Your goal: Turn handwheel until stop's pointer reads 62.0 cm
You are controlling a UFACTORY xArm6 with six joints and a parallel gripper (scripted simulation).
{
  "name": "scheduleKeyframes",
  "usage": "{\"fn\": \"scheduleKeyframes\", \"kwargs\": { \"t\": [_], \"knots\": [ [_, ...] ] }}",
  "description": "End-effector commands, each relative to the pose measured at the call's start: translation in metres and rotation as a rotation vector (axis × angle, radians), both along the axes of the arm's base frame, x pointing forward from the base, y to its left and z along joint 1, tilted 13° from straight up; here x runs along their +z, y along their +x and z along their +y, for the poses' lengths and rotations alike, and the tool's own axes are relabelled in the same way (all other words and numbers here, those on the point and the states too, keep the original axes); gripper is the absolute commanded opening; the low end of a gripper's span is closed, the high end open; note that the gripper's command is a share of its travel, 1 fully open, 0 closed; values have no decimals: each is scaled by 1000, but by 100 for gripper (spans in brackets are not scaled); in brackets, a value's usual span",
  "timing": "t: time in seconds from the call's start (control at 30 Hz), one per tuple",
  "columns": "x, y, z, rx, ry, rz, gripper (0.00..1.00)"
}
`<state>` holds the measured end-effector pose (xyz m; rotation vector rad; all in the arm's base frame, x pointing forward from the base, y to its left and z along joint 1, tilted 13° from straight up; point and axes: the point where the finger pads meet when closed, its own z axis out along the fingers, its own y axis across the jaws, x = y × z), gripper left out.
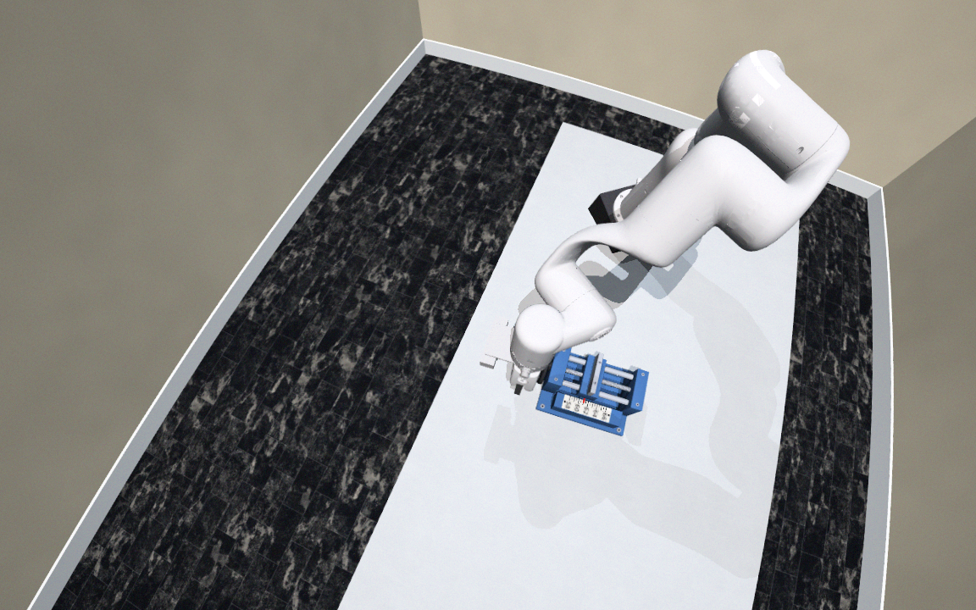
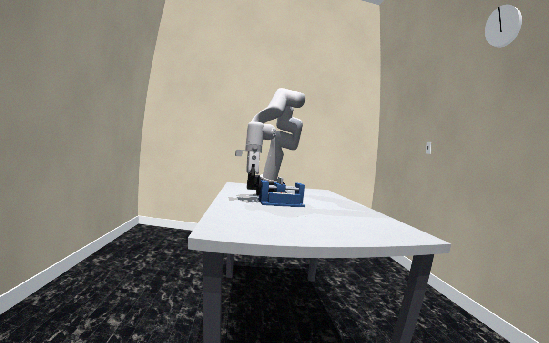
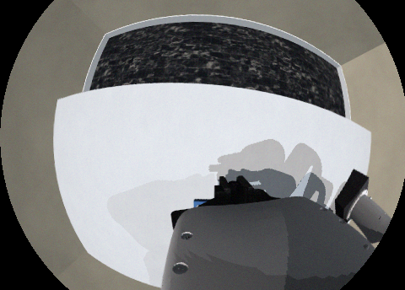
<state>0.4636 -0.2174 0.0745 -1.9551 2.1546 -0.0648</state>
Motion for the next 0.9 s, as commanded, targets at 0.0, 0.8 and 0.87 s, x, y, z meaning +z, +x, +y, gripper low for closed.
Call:
{"fn": "scheduleKeyframes", "kwargs": {
  "t": [0.0, 0.8, 0.87],
  "knots": [
    [10, -6, -1, -1, 1, 2, 6],
    [19, -45, 1, -1, 1, 2, 6],
    [17, -48, 1, -1, 1, 2, 6]
  ]
}}
